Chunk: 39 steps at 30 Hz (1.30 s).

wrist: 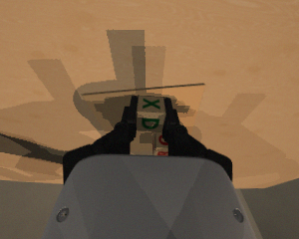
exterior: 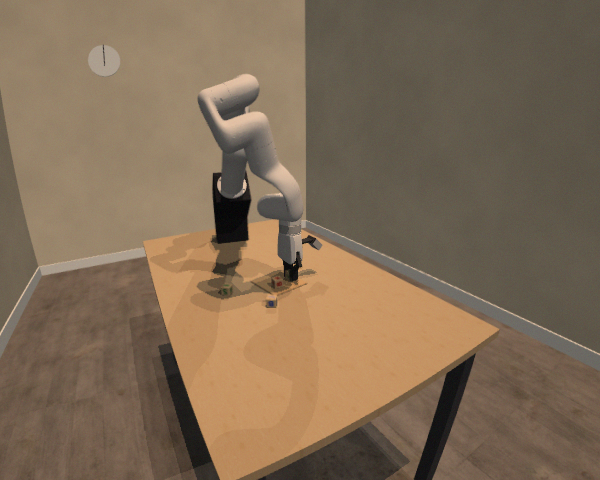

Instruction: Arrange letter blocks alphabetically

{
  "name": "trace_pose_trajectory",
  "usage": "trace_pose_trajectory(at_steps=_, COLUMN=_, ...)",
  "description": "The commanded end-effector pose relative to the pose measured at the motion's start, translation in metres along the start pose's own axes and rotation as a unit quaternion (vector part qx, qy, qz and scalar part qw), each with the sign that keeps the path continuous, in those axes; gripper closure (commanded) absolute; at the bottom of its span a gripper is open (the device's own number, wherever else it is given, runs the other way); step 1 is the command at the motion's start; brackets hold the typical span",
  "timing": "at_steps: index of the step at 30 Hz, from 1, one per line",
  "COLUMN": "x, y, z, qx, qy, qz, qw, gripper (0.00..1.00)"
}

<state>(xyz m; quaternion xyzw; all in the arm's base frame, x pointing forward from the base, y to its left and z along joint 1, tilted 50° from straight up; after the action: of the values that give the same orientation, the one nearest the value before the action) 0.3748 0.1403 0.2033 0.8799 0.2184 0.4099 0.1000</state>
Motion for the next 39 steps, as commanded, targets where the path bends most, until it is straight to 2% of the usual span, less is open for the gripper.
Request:
trace_pose_trajectory(at_steps=1, x=0.0003, y=-0.0004, z=-0.0003, qx=0.001, qy=0.000, qz=0.000, qw=1.000, gripper=0.73)
trace_pose_trajectory(at_steps=6, x=0.0003, y=-0.0004, z=-0.0003, qx=0.001, qy=0.000, qz=0.000, qw=1.000, gripper=0.73)
trace_pose_trajectory(at_steps=7, x=0.0003, y=-0.0004, z=-0.0003, qx=0.001, qy=0.000, qz=0.000, qw=1.000, gripper=0.69)
trace_pose_trajectory(at_steps=9, x=0.0003, y=-0.0004, z=-0.0003, qx=0.001, qy=0.000, qz=0.000, qw=1.000, gripper=0.69)
trace_pose_trajectory(at_steps=10, x=0.0003, y=-0.0004, z=-0.0003, qx=0.001, qy=0.000, qz=0.000, qw=1.000, gripper=0.65)
trace_pose_trajectory(at_steps=14, x=0.0003, y=-0.0004, z=-0.0003, qx=0.001, qy=0.000, qz=0.000, qw=1.000, gripper=0.65)
trace_pose_trajectory(at_steps=15, x=0.0003, y=-0.0004, z=-0.0003, qx=0.001, qy=0.000, qz=0.000, qw=1.000, gripper=0.61)
trace_pose_trajectory(at_steps=20, x=0.0003, y=-0.0004, z=-0.0003, qx=0.001, qy=0.000, qz=0.000, qw=1.000, gripper=0.57)
trace_pose_trajectory(at_steps=21, x=0.0003, y=-0.0004, z=-0.0003, qx=0.001, qy=0.000, qz=0.000, qw=1.000, gripper=0.53)
trace_pose_trajectory(at_steps=34, x=0.0003, y=-0.0004, z=-0.0007, qx=0.001, qy=0.000, qz=0.000, qw=1.000, gripper=0.53)
trace_pose_trajectory(at_steps=39, x=0.0002, y=-0.0004, z=-0.0074, qx=0.001, qy=0.000, qz=0.000, qw=1.000, gripper=0.53)
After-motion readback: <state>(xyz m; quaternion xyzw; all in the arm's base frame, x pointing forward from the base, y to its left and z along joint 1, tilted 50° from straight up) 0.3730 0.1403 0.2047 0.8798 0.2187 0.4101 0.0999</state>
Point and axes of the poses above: the point where the finger pads meet when closed, its own z axis out along the fingers, its own x axis across the jaws, y = z × x, the point moved 10 cm from there along -z, back along the fingers, and after that the axes turned 15 degrees about -z, right-handed, at the moved point
